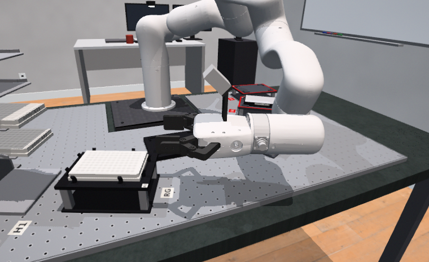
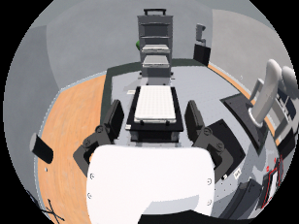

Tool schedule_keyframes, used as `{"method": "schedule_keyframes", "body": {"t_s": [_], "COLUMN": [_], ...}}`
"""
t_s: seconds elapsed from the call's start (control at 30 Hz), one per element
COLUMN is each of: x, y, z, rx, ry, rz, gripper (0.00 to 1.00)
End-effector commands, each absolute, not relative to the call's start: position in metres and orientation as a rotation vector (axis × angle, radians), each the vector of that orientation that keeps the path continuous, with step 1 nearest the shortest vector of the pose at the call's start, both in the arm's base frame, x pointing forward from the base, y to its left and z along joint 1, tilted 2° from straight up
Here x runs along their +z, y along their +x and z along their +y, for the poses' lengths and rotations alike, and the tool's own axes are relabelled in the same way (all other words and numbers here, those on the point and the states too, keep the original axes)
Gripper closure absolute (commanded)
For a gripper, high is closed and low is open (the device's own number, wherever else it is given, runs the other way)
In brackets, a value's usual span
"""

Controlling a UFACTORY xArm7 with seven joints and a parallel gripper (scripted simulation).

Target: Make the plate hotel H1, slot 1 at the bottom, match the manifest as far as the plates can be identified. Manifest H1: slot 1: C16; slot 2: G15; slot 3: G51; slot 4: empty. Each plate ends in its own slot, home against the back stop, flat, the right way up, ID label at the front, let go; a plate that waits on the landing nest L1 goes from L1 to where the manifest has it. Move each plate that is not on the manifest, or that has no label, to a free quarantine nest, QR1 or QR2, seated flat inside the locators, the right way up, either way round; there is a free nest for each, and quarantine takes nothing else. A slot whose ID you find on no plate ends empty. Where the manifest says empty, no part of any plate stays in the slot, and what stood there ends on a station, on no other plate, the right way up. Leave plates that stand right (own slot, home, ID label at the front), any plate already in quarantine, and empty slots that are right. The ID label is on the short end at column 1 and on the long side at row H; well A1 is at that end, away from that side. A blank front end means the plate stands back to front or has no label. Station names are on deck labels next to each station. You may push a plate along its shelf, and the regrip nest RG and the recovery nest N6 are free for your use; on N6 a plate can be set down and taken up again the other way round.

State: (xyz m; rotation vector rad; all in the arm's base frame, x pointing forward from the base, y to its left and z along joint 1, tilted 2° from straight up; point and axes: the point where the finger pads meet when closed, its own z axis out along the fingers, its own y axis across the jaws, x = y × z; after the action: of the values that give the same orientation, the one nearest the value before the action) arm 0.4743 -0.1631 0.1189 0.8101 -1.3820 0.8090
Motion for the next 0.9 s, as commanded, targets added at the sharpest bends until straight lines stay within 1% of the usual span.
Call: {"method": "schedule_keyframes", "body": {"t_s": [0.0,0.57,0.87], "x": [0.133,0.173,0.174], "y": [0.475,0.473,0.473], "z": [-0.164,-0.168,-0.168], "rx": [0.812,0.812,0.812], "ry": [0.809,0.809,0.809], "rz": [-1.386,-1.386,-1.386], "gripper": [0.00,0.00,0.00]}}
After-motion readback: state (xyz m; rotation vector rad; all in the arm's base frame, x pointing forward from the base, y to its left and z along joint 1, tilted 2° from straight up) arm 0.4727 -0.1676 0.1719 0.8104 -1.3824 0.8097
